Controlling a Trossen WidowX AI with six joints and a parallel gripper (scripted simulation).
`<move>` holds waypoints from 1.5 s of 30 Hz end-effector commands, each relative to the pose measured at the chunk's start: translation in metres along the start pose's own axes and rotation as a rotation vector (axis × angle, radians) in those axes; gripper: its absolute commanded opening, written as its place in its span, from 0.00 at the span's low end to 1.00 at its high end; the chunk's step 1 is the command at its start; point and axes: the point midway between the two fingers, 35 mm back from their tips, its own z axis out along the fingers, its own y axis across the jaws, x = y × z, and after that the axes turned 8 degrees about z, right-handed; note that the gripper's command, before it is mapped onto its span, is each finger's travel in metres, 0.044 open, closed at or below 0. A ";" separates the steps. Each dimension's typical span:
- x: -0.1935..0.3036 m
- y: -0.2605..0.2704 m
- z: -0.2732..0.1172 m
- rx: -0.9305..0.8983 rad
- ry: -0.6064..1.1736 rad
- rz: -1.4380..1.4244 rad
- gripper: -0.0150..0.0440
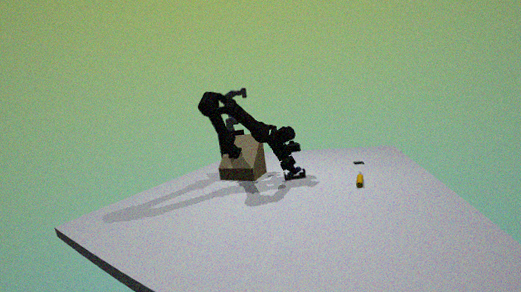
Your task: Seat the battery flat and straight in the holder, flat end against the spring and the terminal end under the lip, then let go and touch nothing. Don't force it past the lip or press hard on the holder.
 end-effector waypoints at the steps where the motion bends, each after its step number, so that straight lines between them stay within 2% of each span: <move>1: 0.004 0.004 0.003 -0.006 0.042 -0.003 0.39; 45: 0.001 0.004 0.012 -0.005 0.288 0.024 0.39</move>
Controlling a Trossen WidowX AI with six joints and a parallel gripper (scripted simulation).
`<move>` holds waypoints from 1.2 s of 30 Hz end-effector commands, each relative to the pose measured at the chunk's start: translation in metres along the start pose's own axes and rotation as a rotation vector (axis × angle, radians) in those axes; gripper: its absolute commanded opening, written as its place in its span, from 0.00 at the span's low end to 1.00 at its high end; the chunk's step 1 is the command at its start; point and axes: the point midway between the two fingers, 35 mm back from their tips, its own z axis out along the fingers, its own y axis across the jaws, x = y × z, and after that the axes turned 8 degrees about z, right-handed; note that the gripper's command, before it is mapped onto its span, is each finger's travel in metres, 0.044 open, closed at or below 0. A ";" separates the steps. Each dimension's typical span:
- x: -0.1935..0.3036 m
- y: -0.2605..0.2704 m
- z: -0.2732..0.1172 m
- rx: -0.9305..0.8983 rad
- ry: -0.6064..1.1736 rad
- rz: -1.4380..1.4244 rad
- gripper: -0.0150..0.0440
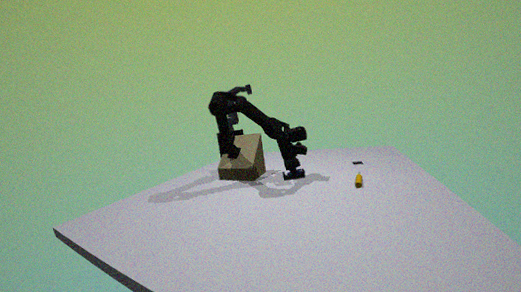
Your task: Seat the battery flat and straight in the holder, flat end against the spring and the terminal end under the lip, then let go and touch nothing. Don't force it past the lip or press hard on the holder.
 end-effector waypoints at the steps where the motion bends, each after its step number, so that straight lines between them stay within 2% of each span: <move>1: 0.007 0.002 0.004 0.002 0.052 -0.008 0.39; 36: 0.004 -0.004 0.003 0.011 0.222 -0.006 0.39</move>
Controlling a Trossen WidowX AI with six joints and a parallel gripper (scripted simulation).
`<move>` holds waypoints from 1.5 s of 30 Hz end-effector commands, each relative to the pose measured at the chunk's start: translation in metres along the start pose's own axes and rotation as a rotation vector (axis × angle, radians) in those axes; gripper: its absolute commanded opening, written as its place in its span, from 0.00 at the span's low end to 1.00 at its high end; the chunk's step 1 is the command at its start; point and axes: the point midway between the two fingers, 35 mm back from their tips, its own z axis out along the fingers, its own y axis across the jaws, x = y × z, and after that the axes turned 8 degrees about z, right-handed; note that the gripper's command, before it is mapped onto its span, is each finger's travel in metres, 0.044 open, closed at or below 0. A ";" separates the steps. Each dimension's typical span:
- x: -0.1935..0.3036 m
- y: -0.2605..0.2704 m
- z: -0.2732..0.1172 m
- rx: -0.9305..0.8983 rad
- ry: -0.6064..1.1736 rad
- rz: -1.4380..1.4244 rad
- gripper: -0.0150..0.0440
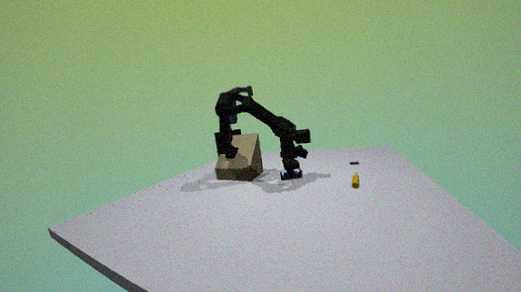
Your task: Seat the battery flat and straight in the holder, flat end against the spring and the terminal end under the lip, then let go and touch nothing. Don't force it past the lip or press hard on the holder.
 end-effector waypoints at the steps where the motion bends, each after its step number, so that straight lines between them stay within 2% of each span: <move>1: 0.002 -0.002 0.001 0.008 0.030 -0.001 0.39; 45: -0.013 -0.001 0.000 -0.002 0.052 0.001 0.39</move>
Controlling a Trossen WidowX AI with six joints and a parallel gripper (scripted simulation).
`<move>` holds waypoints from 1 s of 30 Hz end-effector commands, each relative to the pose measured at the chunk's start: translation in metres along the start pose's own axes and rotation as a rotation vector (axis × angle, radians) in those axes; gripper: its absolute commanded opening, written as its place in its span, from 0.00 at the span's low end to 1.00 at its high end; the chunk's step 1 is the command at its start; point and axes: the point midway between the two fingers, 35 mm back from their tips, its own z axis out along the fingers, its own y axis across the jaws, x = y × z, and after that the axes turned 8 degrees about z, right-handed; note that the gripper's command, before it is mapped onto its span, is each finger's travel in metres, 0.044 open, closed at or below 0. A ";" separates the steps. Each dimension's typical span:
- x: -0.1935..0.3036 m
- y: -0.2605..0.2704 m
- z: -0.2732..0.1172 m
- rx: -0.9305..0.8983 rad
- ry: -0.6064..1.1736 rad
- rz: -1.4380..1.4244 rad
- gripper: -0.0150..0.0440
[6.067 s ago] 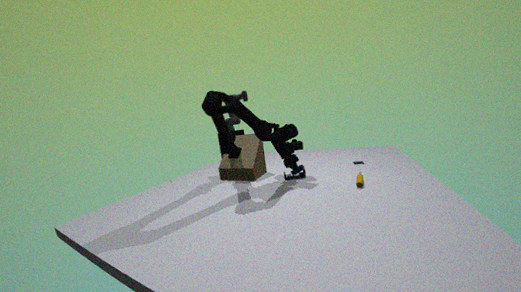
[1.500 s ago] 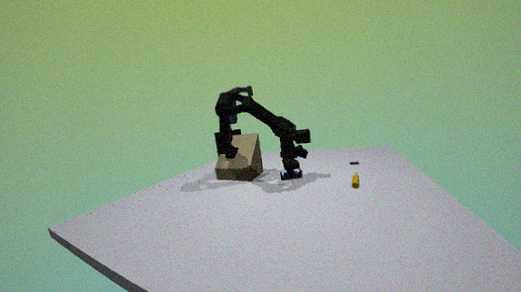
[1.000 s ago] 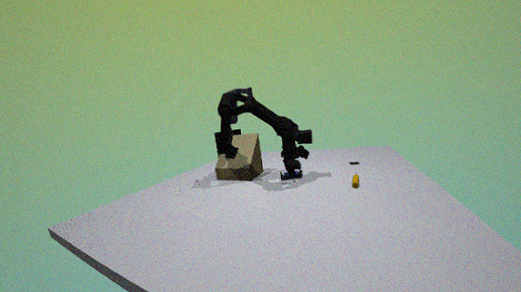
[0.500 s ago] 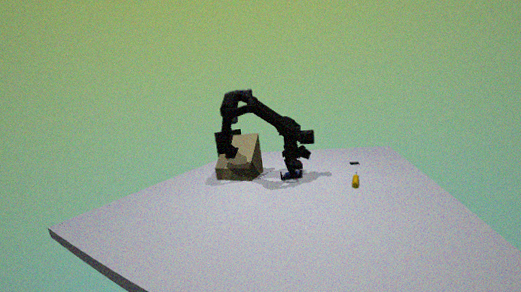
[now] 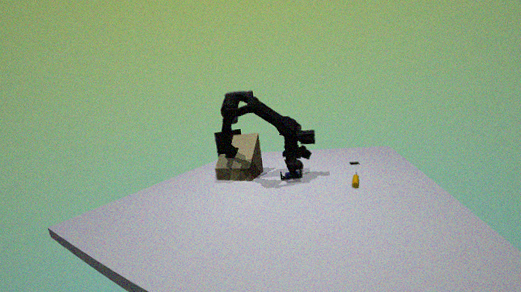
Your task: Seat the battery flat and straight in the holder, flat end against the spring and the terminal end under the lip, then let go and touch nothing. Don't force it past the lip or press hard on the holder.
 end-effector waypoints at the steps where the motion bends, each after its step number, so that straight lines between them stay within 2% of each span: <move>1: -0.002 -0.001 -0.001 -0.001 -0.006 0.010 0.39; 18: -0.003 -0.001 -0.001 -0.001 -0.005 0.010 0.39; 22: -0.003 -0.001 -0.001 -0.001 -0.005 0.010 0.56; 30: -0.002 0.001 -0.012 -0.001 -0.004 0.007 0.56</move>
